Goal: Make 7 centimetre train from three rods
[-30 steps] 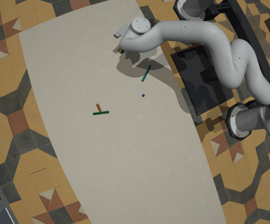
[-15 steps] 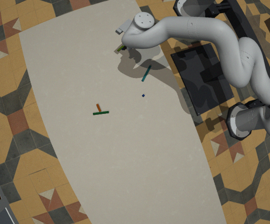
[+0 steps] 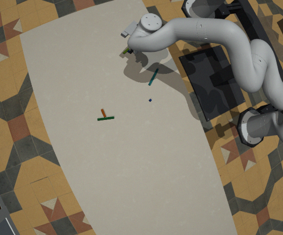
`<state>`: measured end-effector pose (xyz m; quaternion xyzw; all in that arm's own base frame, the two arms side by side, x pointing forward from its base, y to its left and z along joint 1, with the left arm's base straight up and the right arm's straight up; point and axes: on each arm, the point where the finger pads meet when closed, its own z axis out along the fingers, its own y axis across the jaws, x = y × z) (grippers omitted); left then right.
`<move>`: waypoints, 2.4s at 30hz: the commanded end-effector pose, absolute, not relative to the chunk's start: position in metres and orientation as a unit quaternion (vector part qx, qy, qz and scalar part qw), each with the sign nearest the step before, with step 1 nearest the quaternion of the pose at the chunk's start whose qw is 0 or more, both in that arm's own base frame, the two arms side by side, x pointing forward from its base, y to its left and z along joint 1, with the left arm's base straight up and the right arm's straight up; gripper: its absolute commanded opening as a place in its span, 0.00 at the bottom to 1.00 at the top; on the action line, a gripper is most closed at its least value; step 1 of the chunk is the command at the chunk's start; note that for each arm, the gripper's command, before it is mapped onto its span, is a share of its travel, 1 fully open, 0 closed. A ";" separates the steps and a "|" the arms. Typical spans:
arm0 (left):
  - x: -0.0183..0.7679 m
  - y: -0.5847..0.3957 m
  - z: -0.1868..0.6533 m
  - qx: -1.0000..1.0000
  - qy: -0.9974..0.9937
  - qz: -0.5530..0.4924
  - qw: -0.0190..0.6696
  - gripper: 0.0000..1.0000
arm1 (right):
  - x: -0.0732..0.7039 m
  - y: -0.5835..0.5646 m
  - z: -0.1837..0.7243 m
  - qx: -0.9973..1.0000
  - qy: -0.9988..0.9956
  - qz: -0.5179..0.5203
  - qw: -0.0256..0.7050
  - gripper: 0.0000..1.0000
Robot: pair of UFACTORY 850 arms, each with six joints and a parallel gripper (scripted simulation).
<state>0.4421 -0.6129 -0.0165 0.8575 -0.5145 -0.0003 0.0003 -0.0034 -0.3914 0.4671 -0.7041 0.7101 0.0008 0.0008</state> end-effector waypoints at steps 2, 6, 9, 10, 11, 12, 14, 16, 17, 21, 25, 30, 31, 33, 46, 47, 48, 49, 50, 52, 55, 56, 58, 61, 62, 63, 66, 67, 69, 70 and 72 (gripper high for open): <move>0.446 -0.606 -0.015 0.888 -0.461 0.001 0.001 0.06 | -0.003 -0.392 0.468 -0.704 0.710 0.000 0.000 1.00; 0.450 -0.595 -0.016 0.924 -0.384 0.001 0.001 0.06 | -0.003 -0.392 0.468 -0.704 0.710 0.000 0.000 1.00; 0.452 -0.587 -0.016 0.944 -0.330 0.001 0.001 0.06 | -0.003 -0.392 0.468 -0.704 0.710 0.000 0.000 1.00; 0.453 -0.585 -0.016 0.950 -0.312 0.001 0.001 0.06 | -0.003 -0.392 0.468 -0.704 0.710 0.000 0.000 1.00; 0.454 -0.582 -0.016 0.956 -0.294 0.001 0.001 0.06 | -0.003 -0.392 0.468 -0.704 0.710 0.000 0.000 1.00; 0.454 -0.582 -0.016 0.956 -0.294 0.001 0.001 0.06 | -0.003 -0.392 0.468 -0.704 0.710 0.000 0.000 1.00; 0.455 -0.578 -0.016 0.965 -0.261 0.001 0.001 0.06 | -0.003 -0.392 0.468 -0.704 0.710 0.000 0.000 1.00; 0.457 -0.572 -0.016 0.975 -0.221 0.001 0.001 0.06 | -0.003 -0.392 0.468 -0.704 0.710 0.000 0.000 1.00; 0.457 -0.571 -0.016 0.978 -0.210 0.001 0.001 0.06 | -0.003 -0.392 0.468 -0.704 0.710 0.000 0.000 1.00; 0.460 -0.560 -0.017 0.991 -0.134 0.001 0.001 0.06 | -0.003 -0.392 0.468 -0.704 0.710 0.000 0.000 1.00; 0.462 -0.550 -0.017 0.998 -0.058 0.001 0.001 0.06 | -0.003 -0.392 0.468 -0.704 0.710 0.000 0.000 1.00; 0.464 -0.542 -0.017 1.000 -0.001 0.001 0.001 0.06 | -0.003 -0.392 0.468 -0.704 0.710 0.000 0.000 1.00; 0.465 -0.535 -0.017 0.999 0.043 0.000 0.001 0.06 | -0.003 -0.392 0.468 -0.704 0.710 0.000 0.000 1.00; 0.466 -0.531 -0.017 0.997 0.074 0.000 0.001 0.06 | -0.003 -0.392 0.468 -0.704 0.710 0.000 0.000 1.00; 0.469 -0.499 -0.017 0.956 0.293 0.000 0.001 0.06 | -0.003 -0.392 0.468 -0.704 0.710 0.000 0.000 1.00; 0.469 -0.499 -0.017 0.956 0.293 0.000 0.001 0.06 | -0.003 -0.392 0.468 -0.704 0.710 0.000 0.000 1.00; 0.469 -0.493 -0.017 0.942 0.335 0.000 0.001 0.06 | -0.003 -0.392 0.468 -0.704 0.710 0.000 0.000 1.00; 0.470 -0.490 -0.017 0.934 0.356 0.000 0.001 0.06 | -0.003 -0.392 0.468 -0.704 0.710 0.000 0.000 1.00; 0.470 -0.489 -0.017 0.932 0.363 0.000 0.001 0.06 | -0.003 -0.392 0.468 -0.704 0.710 0.000 0.000 1.00; 0.470 -0.484 -0.017 0.920 0.391 0.000 0.001 0.06 | -0.003 -0.392 0.468 -0.704 0.710 0.000 0.000 1.00; 0.470 -0.476 -0.017 0.896 0.445 0.000 0.001 0.06 | -0.003 -0.392 0.468 -0.704 0.710 0.000 0.000 1.00; 0.470 -0.473 -0.017 0.887 0.461 0.000 0.001 0.06 | -0.003 -0.392 0.468 -0.704 0.710 0.000 0.000 1.00; 0.470 -0.467 -0.017 0.869 0.495 0.000 0.001 0.06 | -0.003 -0.392 0.468 -0.704 0.710 0.000 0.000 1.00; 0.470 -0.459 -0.017 0.839 0.544 0.000 0.001 0.06 | -0.003 -0.392 0.468 -0.704 0.710 0.000 0.000 1.00; 0.470 -0.456 -0.017 0.829 0.560 0.000 0.001 0.06 | -0.003 -0.392 0.468 -0.704 0.710 0.000 0.000 1.00; 0.470 -0.456 -0.017 0.829 0.560 0.000 0.001 0.06 | -0.003 -0.392 0.468 -0.704 0.710 0.000 0.000 1.00; 0.469 -0.446 -0.016 0.789 0.614 0.000 0.001 0.06 | -0.003 -0.392 0.468 -0.704 0.710 0.000 0.000 1.00; 0.469 -0.445 -0.016 0.784 0.620 0.000 0.001 0.06 | -0.003 -0.392 0.468 -0.704 0.710 0.000 0.000 1.00; 0.469 -0.441 -0.016 0.766 0.643 0.000 0.001 0.06 | -0.003 -0.392 0.468 -0.704 0.710 0.000 0.000 1.00; 0.468 -0.438 -0.016 0.752 0.659 0.000 0.001 0.06 | -0.003 -0.392 0.468 -0.704 0.710 0.000 0.000 1.00; 0.468 -0.432 -0.016 0.726 0.687 0.000 0.001 0.06 | -0.003 -0.392 0.468 -0.704 0.710 0.000 0.000 1.00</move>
